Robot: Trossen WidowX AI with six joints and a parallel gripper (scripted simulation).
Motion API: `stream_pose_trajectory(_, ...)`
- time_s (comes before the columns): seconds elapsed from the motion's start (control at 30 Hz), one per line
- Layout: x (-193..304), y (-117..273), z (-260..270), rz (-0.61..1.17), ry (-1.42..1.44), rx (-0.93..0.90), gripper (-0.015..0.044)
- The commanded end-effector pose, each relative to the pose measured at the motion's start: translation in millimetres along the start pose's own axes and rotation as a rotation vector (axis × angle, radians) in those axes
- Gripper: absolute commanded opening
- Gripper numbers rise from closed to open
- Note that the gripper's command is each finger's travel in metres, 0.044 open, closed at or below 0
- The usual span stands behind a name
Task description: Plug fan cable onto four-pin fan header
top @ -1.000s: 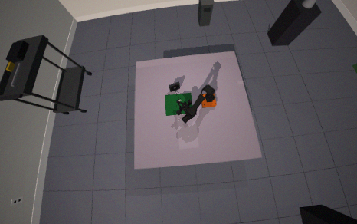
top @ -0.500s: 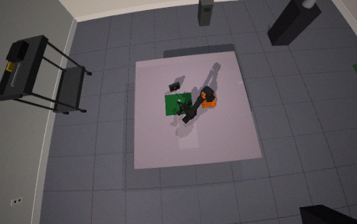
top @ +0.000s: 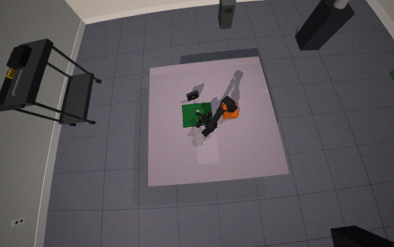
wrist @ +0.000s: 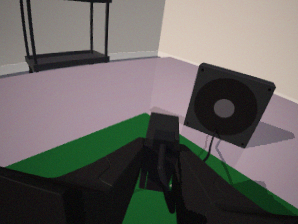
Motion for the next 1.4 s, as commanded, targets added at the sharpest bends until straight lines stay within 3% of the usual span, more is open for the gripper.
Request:
stream_pose_trajectory(0.0, 5.0, -0.5, -0.5, 0.0, 0.005, 0.001, 0.0)
stream_pose_trajectory(1.37, 26.7, -4.8, -2.5, 0.0, 0.005, 0.001, 0.0)
Point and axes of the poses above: the point midway between the two fingers, 35 mm back from their tips, its own y axis back along the fingers, its own z axis across the jaws, x = y × z, the point moved 8 cm from there along y, back along the fingers, and after that the axes turned 5 degrees about -y, right-handed, at the moved point
